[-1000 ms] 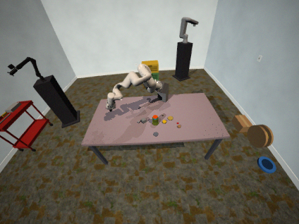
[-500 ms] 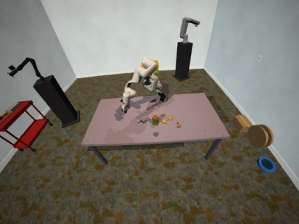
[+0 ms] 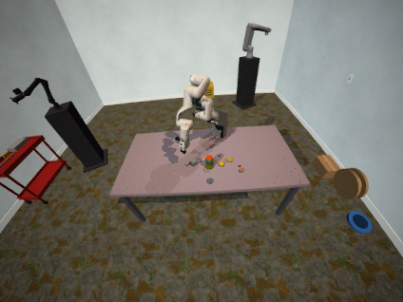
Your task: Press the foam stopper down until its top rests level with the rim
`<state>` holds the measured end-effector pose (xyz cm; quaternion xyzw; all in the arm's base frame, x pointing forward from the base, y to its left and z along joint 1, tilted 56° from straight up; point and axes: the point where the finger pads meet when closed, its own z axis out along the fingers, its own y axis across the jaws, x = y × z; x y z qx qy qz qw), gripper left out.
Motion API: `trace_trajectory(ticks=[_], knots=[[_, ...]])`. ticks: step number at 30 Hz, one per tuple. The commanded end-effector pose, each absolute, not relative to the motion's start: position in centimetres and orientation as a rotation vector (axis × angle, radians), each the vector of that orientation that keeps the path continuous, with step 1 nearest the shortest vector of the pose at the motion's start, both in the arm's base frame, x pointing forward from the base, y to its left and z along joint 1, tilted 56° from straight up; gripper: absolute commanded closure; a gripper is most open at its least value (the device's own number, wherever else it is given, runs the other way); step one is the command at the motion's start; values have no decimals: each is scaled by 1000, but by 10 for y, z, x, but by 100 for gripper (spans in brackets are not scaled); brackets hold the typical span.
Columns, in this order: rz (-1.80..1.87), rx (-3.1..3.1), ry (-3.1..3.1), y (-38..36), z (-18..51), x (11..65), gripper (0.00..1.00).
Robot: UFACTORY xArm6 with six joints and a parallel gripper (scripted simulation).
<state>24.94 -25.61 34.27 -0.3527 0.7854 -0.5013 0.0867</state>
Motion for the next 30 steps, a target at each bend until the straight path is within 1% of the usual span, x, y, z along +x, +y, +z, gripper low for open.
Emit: trace_trajectory(ticks=[1, 9, 15, 17, 30], knots=[[-1514, -1113, 2326, -236, 330, 260, 100], [-1499, -1334, 2257, -194, 288, 292, 100], [-1494, -1383, 2239, -184, 278, 298, 100], [-1488, -1473, 2201, -167, 261, 310, 100], [-1454, -1731, 2084, -116, 211, 347, 100]])
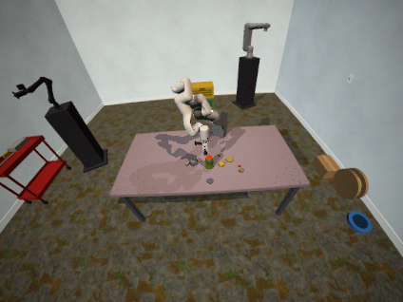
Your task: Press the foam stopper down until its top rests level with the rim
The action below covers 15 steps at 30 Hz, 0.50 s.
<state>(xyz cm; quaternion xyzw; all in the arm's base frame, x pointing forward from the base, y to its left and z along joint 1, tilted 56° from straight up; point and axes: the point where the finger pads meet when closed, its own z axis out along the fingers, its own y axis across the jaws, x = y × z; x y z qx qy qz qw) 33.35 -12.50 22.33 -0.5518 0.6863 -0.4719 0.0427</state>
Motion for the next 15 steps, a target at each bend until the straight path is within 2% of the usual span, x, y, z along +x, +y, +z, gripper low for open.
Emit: trace_trajectory(ticks=[1, 15], knots=[[-1454, -1731, 2084, -116, 211, 347, 100], [-1451, -1770, 2060, -107, 203, 352, 100]])
